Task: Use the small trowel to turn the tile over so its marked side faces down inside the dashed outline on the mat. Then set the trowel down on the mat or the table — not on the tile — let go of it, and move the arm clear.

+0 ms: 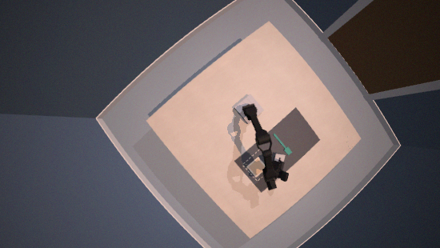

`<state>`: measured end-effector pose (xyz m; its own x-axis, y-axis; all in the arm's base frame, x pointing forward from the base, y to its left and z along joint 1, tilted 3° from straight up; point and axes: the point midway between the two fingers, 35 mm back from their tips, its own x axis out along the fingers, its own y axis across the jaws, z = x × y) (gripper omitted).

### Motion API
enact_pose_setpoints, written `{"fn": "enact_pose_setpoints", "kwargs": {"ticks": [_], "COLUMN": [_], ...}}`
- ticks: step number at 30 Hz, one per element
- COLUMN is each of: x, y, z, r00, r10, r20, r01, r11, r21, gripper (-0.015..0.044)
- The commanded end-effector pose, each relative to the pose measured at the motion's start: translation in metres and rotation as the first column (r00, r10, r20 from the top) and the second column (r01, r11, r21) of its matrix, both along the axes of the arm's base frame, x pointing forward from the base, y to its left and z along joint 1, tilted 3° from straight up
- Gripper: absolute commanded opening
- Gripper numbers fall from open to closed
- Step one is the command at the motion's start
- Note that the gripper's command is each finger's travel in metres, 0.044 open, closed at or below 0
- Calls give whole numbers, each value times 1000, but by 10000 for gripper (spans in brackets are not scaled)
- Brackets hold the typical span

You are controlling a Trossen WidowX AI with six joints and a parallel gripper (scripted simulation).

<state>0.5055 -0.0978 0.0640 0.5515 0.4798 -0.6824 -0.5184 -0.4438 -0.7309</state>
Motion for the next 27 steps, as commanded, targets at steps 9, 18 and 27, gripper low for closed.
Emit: {"fn": "enact_pose_setpoints", "kwargs": {"ticks": [9,18,27], "x": [-6,-23,-50], "y": [90,157,219], "z": [8,5,1], "r00": [979,935,870], "r10": [203,353,493], "r20": [31,31,32], "r01": [-204,-353,-493], "r11": [979,936,870], "r21": [0,2,4], "gripper": [0,0,0]}}
